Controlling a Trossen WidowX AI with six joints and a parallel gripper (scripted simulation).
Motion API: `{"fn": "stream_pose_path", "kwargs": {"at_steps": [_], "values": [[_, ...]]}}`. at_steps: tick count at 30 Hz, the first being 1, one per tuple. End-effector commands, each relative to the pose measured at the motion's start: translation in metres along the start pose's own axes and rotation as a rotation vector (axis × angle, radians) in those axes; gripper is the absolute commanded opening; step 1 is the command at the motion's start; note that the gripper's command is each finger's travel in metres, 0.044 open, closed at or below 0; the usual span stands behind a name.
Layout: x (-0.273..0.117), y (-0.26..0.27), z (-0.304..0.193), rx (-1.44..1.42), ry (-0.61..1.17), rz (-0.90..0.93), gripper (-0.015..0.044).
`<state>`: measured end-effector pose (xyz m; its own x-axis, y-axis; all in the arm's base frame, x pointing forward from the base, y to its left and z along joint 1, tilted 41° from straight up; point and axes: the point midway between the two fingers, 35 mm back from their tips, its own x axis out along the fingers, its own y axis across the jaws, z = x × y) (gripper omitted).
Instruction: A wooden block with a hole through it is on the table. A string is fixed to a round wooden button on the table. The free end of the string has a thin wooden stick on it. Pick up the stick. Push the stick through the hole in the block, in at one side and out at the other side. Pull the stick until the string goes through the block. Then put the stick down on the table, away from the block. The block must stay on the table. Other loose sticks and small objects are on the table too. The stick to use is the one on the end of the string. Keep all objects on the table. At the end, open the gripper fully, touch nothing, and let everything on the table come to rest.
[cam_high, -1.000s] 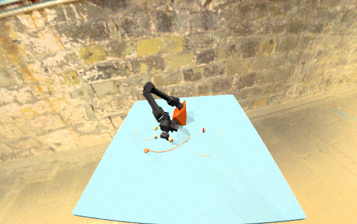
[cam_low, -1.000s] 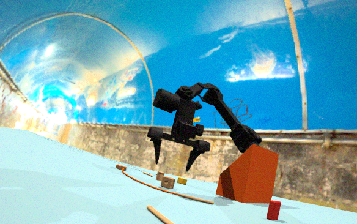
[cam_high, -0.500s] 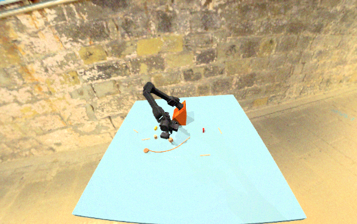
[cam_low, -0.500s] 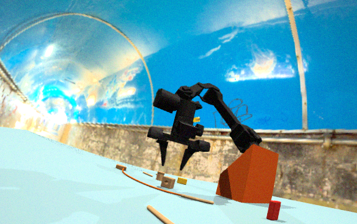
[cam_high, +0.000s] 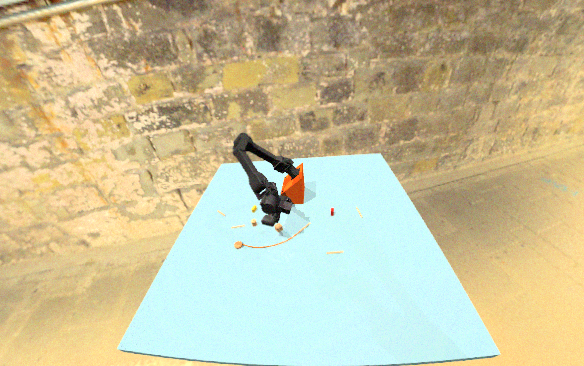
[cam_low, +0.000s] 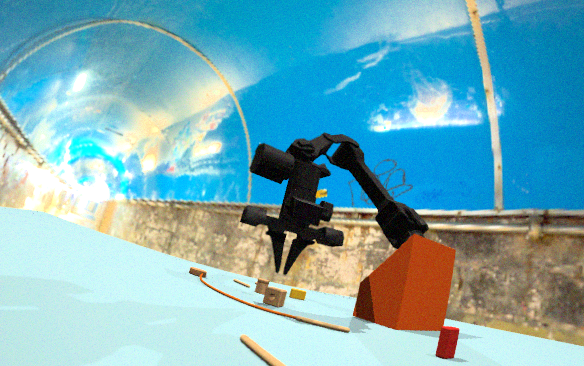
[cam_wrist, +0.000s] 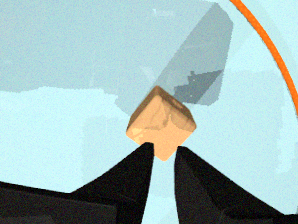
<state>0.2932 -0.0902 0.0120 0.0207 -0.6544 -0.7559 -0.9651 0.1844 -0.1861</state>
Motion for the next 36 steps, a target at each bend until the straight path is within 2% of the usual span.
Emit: {"fn": "stream_pose_path", "kwargs": {"at_steps": [1, 16, 25, 26, 27, 36], "values": [[0.0, 0.0, 0.0, 0.0, 0.0, 0.0, 0.0], [0.0, 0.0, 0.0, 0.0, 0.0, 0.0, 0.0], [0.0, 0.0, 0.0, 0.0, 0.0, 0.0, 0.0236], [0.0, 0.0, 0.0, 0.0, 0.0, 0.0, 0.024], [0.0, 0.0, 0.0, 0.0, 0.0, 0.0, 0.024], [0.0, 0.0, 0.0, 0.0, 0.0, 0.0, 0.0004]]}}
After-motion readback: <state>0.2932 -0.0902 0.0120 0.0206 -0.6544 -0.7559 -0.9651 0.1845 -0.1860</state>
